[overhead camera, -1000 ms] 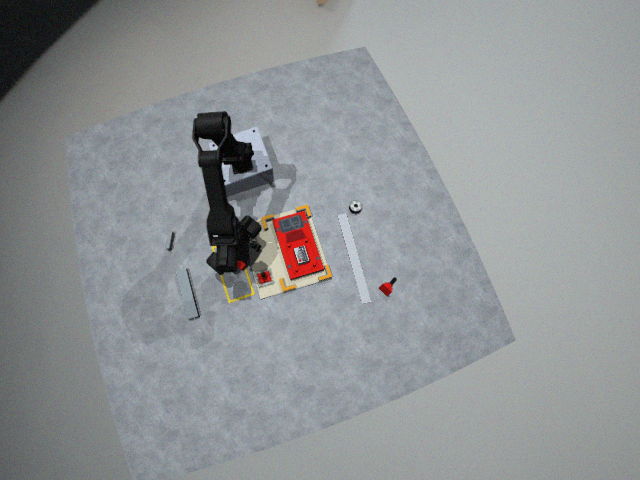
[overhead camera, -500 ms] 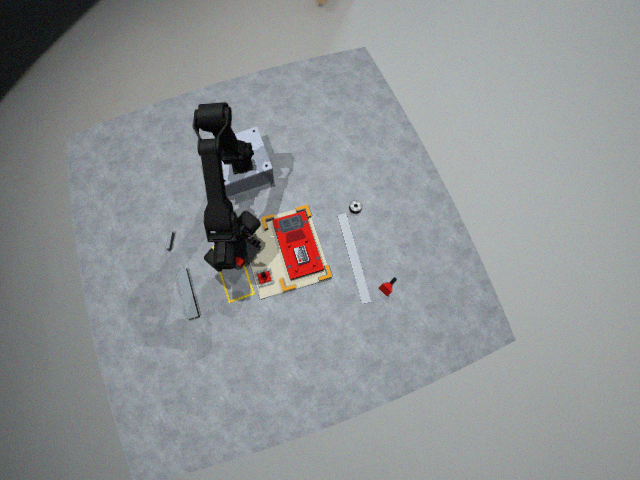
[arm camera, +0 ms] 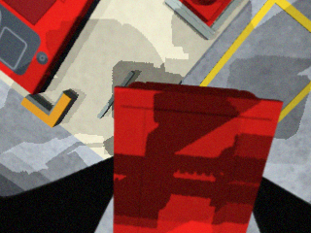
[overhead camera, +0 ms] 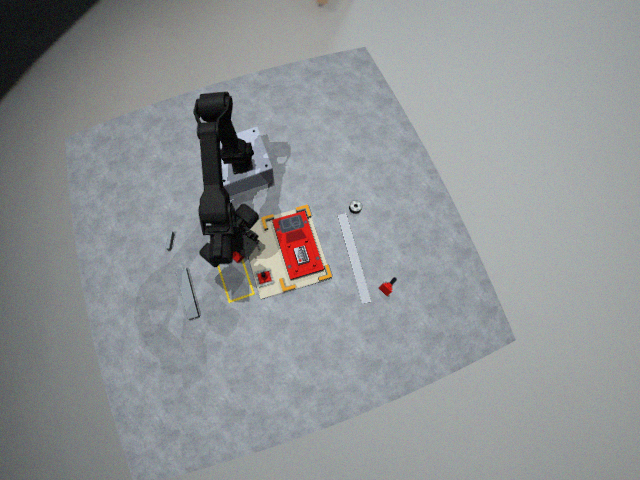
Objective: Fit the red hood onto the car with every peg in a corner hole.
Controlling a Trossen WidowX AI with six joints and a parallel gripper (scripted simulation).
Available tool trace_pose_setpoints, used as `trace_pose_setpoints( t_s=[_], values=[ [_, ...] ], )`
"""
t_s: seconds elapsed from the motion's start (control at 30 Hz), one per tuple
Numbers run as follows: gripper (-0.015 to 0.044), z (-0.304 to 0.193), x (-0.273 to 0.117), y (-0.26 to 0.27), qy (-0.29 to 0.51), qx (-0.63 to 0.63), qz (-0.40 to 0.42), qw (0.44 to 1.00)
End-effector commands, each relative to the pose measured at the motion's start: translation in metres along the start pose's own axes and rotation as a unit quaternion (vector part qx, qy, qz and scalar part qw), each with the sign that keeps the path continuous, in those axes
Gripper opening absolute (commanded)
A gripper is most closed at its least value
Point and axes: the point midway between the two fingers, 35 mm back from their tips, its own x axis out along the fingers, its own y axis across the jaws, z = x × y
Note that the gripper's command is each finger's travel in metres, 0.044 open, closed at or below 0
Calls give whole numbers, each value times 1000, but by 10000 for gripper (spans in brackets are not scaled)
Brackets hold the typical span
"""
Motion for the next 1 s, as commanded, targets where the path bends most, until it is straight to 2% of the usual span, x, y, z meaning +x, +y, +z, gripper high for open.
trace_pose_setpoints(
  t_s=[0.0, 0.47, 0.97],
  values=[
    [0, 0, -7, 0, -2, 2, -3, 1000],
    [0, 61, -6, 23, 6, 102, 1, 995],
    [0, 129, -9, 73, 13, 222, -4, 975]
  ],
)
